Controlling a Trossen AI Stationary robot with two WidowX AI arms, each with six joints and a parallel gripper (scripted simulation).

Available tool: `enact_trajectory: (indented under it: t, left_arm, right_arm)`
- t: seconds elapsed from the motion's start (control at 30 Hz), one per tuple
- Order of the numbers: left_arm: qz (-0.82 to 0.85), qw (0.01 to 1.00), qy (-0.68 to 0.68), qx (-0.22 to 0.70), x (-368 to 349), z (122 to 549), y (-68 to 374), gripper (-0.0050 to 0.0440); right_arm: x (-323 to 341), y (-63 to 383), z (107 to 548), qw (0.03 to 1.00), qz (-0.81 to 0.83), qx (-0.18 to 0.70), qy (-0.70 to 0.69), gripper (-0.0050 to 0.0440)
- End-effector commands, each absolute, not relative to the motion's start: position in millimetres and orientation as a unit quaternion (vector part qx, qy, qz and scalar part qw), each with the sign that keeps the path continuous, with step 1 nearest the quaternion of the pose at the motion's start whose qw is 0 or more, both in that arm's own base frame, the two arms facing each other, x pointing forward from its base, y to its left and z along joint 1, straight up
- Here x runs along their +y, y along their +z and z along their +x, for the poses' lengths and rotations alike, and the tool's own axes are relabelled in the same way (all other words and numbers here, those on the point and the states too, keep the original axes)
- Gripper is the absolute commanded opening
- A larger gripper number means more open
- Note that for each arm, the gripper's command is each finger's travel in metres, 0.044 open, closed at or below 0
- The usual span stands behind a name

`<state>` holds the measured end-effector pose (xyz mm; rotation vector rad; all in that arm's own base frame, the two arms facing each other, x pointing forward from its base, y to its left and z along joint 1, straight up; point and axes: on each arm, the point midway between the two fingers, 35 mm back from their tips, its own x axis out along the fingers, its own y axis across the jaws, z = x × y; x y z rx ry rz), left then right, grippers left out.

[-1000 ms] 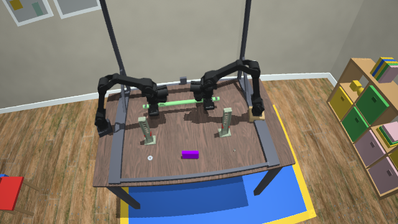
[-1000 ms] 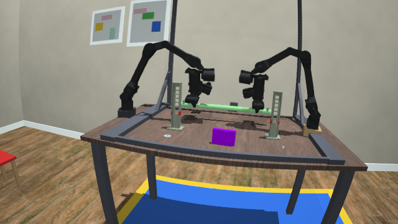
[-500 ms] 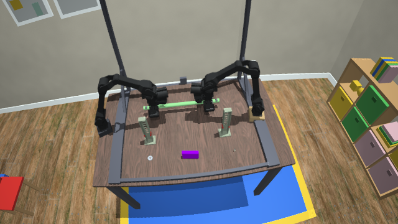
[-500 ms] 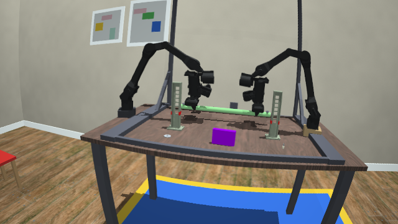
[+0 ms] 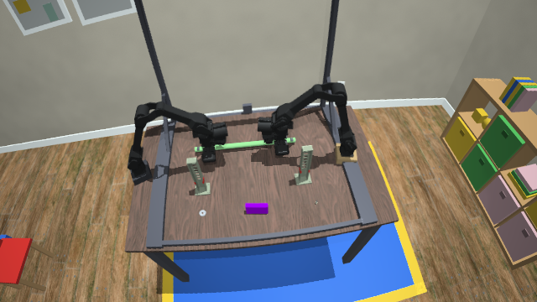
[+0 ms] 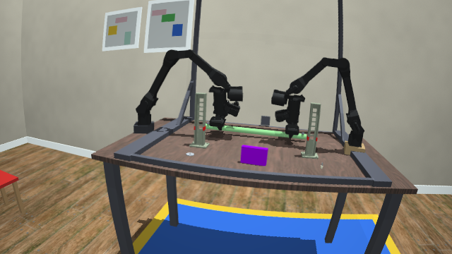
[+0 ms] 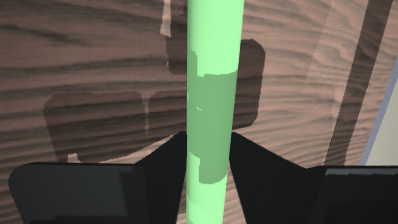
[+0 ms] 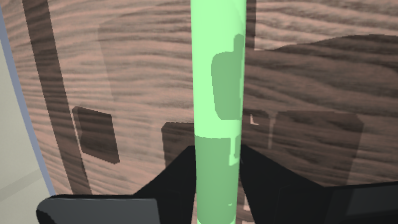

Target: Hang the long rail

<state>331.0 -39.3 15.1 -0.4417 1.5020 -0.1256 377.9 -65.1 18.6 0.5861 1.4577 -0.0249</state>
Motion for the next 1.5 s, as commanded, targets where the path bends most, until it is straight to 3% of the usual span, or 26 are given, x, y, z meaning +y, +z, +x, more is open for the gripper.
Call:
enact_trajectory:
  t: [0.0, 1.13, 1.17, 1.47]
  left_arm:
    - [-0.200, 0.715, -0.062, 0.667, -39, 335, 16, -0.0050]
    - [-0.200, 0.715, -0.062, 0.667, -39, 335, 6, -0.0050]
    - [-0.200, 0.715, -0.062, 0.667, -39, 335, 6, -0.0050]
    - [-0.200, 0.715, -0.062, 0.667, -39, 335, 6, -0.0050]
  right_arm:
    - [-67, 22, 383, 0.718, 0.262, 0.645, -0.008, -0.0050]
    - [-68, 6, 383, 0.718, 0.262, 0.645, -0.008, -0.0050]
    - [-68, 6, 383, 0.718, 0.262, 0.645, -0.008, 0.0024]
    - [-68, 6, 383, 0.718, 0.262, 0.645, -0.008, 0.0240]
